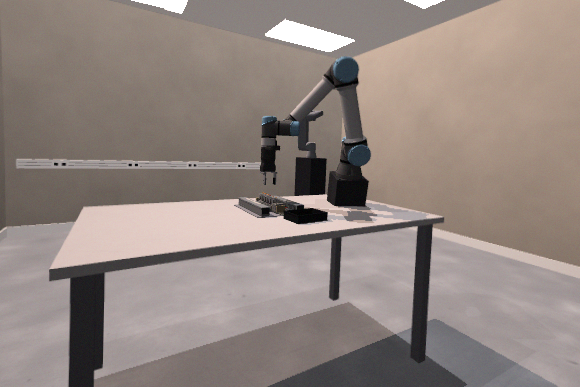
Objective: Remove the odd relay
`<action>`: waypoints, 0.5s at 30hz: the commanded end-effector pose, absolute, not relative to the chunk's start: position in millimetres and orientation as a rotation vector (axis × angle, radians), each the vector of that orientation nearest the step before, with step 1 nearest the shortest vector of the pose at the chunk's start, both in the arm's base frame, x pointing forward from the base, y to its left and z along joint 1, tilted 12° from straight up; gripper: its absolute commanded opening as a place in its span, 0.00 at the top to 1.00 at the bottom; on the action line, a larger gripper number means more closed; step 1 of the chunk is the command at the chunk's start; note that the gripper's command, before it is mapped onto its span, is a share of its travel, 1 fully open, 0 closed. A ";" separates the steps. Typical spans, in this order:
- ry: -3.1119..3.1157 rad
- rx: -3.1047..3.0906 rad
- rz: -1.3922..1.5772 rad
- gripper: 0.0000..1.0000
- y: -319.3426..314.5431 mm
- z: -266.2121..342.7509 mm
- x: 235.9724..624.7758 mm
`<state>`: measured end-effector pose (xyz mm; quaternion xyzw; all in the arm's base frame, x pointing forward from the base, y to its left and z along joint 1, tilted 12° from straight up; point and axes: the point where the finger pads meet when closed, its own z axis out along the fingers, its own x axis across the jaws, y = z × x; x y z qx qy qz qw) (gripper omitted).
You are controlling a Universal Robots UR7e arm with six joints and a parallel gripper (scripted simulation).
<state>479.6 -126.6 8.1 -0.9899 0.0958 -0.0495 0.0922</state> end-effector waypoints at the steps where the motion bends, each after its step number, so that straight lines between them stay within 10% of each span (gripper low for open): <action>1: 0.293 -2.939 -0.149 0.02 -107.5 12.6 483.7; 15: 0.293 -2.939 -0.149 0.02 -105.5 13.0 484.1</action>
